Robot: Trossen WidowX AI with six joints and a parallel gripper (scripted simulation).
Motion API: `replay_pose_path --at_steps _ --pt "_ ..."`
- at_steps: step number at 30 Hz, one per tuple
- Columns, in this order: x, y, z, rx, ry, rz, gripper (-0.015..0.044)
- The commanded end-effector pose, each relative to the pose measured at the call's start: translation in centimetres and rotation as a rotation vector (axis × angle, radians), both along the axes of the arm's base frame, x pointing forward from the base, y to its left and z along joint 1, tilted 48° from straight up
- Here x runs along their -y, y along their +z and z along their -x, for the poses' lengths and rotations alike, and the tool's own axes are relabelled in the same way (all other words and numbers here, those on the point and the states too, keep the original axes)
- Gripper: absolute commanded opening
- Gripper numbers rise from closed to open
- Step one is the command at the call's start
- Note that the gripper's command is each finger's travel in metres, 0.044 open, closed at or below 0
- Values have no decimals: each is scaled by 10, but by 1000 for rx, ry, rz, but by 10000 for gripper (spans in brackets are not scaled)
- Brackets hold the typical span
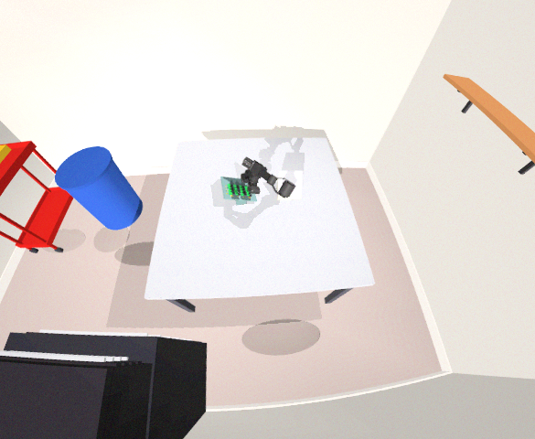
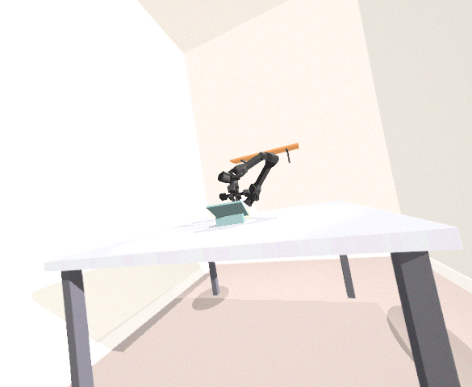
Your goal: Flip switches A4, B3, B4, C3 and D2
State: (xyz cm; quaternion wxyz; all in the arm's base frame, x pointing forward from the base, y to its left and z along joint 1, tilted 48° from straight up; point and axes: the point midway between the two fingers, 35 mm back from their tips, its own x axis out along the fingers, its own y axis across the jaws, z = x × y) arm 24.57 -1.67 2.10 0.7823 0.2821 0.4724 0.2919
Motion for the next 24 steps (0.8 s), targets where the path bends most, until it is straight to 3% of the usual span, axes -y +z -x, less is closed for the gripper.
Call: replay_pose_path --at_steps 1,24 --pt "-5 -3 -1 -5 2 -6 0" --pt "-10 -7 -3 -4 2 -7 0"
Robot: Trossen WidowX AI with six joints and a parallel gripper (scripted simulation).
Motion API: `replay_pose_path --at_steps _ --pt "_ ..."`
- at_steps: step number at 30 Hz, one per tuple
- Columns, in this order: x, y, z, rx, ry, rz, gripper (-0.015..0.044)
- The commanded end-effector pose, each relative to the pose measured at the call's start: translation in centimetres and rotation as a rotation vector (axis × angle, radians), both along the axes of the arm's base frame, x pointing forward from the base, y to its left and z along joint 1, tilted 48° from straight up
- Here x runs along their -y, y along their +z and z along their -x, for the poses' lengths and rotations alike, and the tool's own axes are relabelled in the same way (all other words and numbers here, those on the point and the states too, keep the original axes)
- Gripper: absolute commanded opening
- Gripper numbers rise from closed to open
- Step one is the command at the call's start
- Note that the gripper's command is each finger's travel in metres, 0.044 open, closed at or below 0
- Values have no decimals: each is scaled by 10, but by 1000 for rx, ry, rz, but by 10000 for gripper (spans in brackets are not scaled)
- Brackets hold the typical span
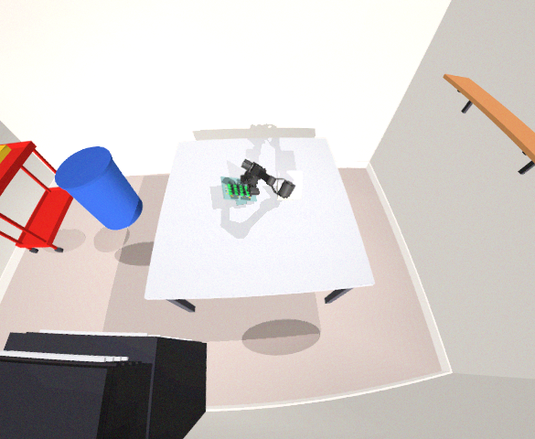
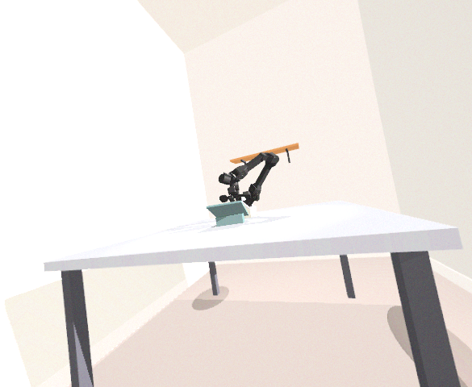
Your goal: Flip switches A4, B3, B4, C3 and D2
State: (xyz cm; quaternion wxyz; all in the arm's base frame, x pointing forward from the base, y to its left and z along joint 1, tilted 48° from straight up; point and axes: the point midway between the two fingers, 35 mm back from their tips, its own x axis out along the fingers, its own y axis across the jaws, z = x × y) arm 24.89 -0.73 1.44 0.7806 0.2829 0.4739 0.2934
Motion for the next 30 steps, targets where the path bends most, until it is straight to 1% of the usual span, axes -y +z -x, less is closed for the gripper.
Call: replay_pose_path --at_steps 1,30 --pt "-1 0 0 -1 -1 -4 0" --pt "-3 -2 -2 -1 -1 -4 0"
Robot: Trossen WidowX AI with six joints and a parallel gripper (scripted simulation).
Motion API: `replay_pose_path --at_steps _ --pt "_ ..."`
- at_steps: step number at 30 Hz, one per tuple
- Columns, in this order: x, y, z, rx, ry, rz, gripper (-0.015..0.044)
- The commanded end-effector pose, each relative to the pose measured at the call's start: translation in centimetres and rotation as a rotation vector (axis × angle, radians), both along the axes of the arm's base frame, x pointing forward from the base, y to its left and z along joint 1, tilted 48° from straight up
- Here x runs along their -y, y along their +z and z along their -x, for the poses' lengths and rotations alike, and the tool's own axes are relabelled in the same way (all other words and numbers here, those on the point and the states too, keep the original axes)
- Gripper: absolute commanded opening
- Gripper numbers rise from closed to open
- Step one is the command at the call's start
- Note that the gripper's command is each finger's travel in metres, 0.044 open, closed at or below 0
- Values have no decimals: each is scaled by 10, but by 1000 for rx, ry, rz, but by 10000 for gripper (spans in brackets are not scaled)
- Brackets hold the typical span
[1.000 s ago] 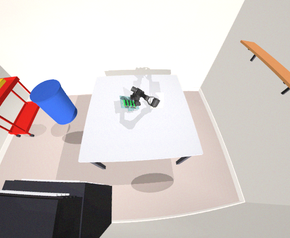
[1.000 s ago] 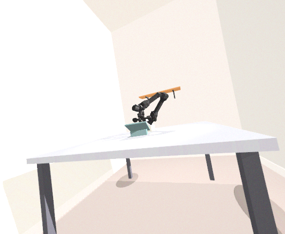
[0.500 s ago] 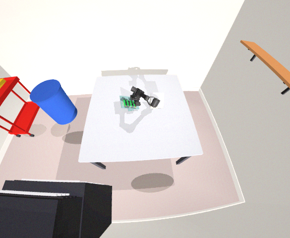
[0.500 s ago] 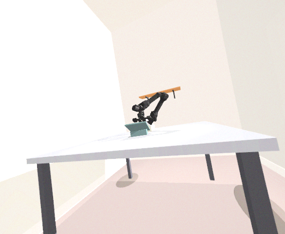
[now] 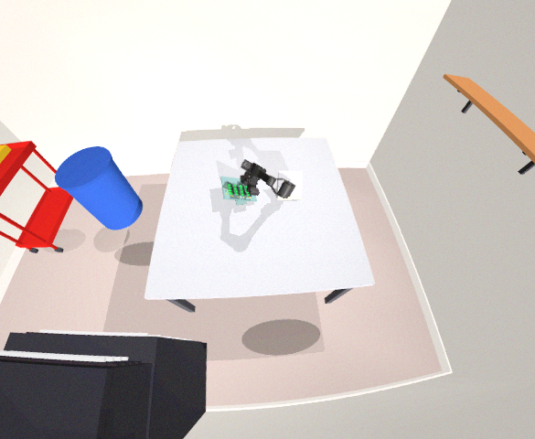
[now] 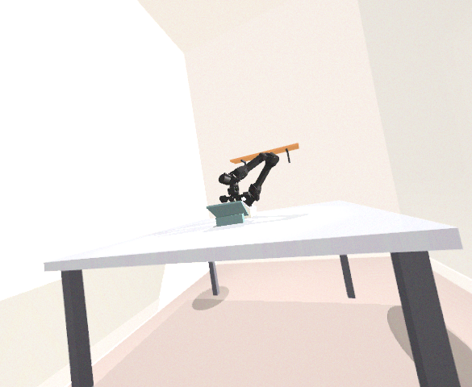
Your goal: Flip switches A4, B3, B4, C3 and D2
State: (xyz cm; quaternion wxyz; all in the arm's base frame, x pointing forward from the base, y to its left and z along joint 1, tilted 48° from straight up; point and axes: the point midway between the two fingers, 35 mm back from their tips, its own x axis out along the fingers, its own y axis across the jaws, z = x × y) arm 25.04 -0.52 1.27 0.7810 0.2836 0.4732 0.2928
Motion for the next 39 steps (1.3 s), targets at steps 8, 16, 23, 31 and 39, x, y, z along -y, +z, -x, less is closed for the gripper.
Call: replay_pose_path --at_steps 8,16,23,31,39 --pt "-2 -1 -1 -1 1 -3 0" --pt "-3 -2 -1 -1 1 -3 0" --pt "13 7 6 1 -6 4 0" --pt "45 34 26 14 -18 -6 0" --pt "66 51 -19 16 -18 -6 0"
